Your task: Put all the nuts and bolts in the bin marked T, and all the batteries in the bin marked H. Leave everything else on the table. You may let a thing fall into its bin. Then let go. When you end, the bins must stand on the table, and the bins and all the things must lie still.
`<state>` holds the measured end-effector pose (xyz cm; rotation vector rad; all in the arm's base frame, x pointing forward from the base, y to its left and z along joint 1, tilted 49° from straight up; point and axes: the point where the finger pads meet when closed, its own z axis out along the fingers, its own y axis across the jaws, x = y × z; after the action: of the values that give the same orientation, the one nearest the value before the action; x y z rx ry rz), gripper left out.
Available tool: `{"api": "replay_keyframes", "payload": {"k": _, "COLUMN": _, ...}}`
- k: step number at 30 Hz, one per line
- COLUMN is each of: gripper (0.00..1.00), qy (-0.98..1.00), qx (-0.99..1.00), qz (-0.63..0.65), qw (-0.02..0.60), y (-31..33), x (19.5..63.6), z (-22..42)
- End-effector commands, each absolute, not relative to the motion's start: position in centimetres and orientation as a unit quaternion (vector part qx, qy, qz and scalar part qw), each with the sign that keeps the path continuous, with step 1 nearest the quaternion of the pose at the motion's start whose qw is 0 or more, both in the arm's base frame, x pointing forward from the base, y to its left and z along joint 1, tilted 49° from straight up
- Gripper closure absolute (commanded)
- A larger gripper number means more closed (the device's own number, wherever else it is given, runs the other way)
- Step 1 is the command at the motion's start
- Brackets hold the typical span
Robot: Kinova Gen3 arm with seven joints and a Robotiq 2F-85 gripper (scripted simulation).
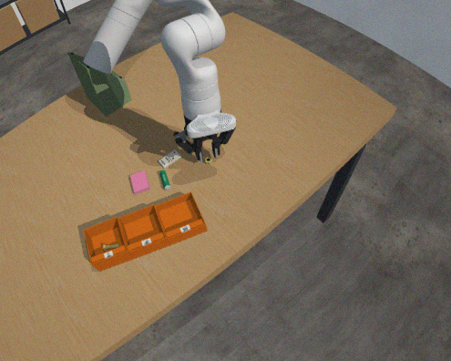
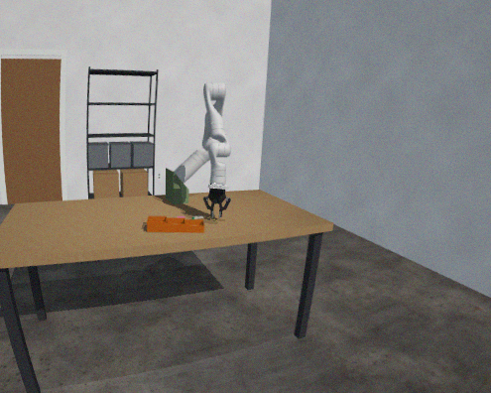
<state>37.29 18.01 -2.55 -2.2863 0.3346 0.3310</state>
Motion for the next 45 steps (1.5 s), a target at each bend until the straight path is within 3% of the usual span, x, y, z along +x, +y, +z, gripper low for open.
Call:
{"api": "replay_keyframes", "payload": {"k": 1, "gripper": 0.69, "qy": 0.132, "qx": -0.901, "qz": 0.130, "qw": 0.393, "y": 18.05, "x": 37.39, "z": -2.66}}
{"api": "replay_keyframes", "payload": {"k": 25, "gripper": 0.69, "qy": 0.132, "qx": -0.901, "qz": 0.130, "qw": 0.393, "y": 18.82, "x": 37.29, "z": -3.39}}
{"api": "replay_keyframes", "payload": {"k": 26, "gripper": 0.89, "qy": 0.132, "qx": -0.901, "qz": 0.130, "qw": 0.393, "y": 18.81, "x": 37.28, "z": -3.39}}
{"api": "replay_keyframes", "payload": {"k": 45, "gripper": 0.89, "qy": 0.132, "qx": -0.901, "qz": 0.130, "qw": 0.393, "y": 18.82, "x": 37.29, "z": -3.39}}
